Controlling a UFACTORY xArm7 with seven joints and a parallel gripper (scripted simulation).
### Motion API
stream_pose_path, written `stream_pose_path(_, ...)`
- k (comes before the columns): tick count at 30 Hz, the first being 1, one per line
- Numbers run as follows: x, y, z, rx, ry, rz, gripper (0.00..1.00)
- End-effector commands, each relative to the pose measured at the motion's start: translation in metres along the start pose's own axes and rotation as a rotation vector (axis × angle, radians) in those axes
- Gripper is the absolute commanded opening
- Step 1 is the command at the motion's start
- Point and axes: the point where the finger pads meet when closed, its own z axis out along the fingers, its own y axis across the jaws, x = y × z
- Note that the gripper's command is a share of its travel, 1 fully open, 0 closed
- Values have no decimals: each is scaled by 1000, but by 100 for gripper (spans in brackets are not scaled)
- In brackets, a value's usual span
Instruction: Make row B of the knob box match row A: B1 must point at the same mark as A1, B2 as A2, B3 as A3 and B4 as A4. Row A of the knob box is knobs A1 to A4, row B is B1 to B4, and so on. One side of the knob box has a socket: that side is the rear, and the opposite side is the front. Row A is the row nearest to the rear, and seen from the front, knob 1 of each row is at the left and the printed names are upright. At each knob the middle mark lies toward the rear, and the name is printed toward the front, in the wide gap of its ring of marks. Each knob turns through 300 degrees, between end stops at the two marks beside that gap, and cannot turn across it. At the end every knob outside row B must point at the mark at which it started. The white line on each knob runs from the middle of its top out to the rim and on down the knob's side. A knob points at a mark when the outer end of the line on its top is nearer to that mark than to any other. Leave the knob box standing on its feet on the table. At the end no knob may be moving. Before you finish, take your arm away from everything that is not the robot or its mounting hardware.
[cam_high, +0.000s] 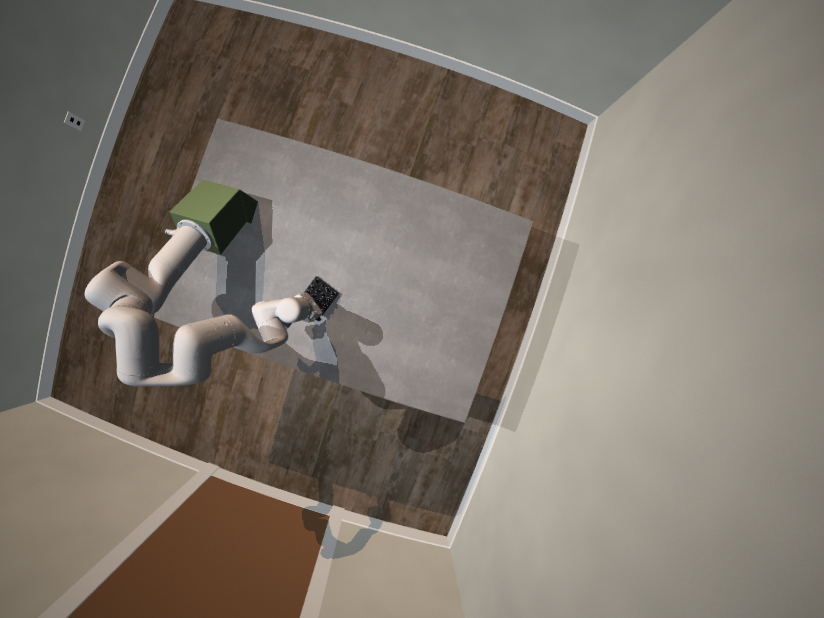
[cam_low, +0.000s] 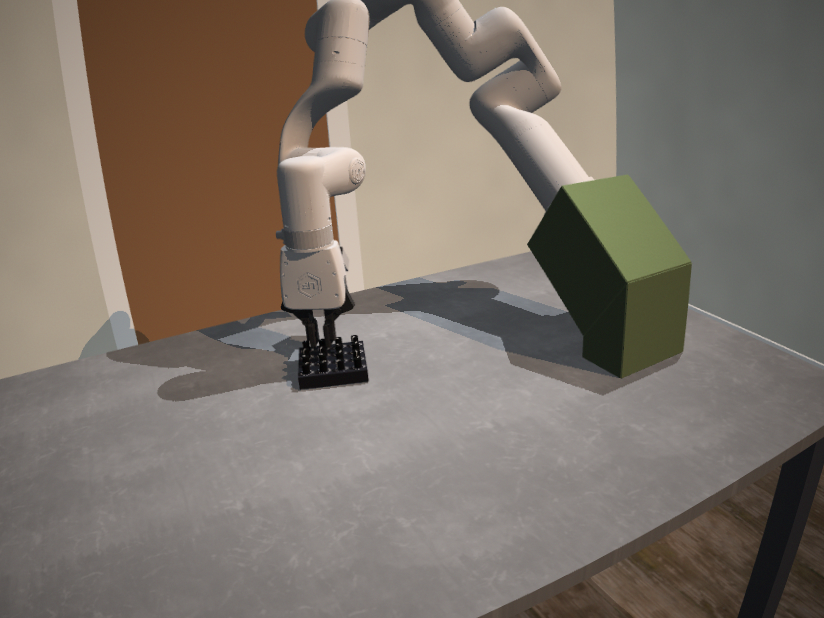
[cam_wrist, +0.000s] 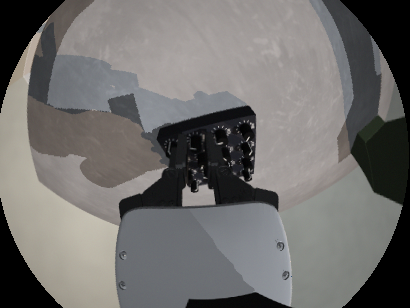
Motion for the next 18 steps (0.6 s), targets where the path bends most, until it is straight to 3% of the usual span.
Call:
stream_pose_path(1, -1, -1, -1, 2, -3, -1, 19)
stream_pose_path(6, -1, -1, -1, 2, -3, -1, 19)
stream_pose_path(7, -1, -1, -1, 2, -3, -1, 8)
stream_pose_path(18, -1, -1, -1, 2, -3, -1, 8)
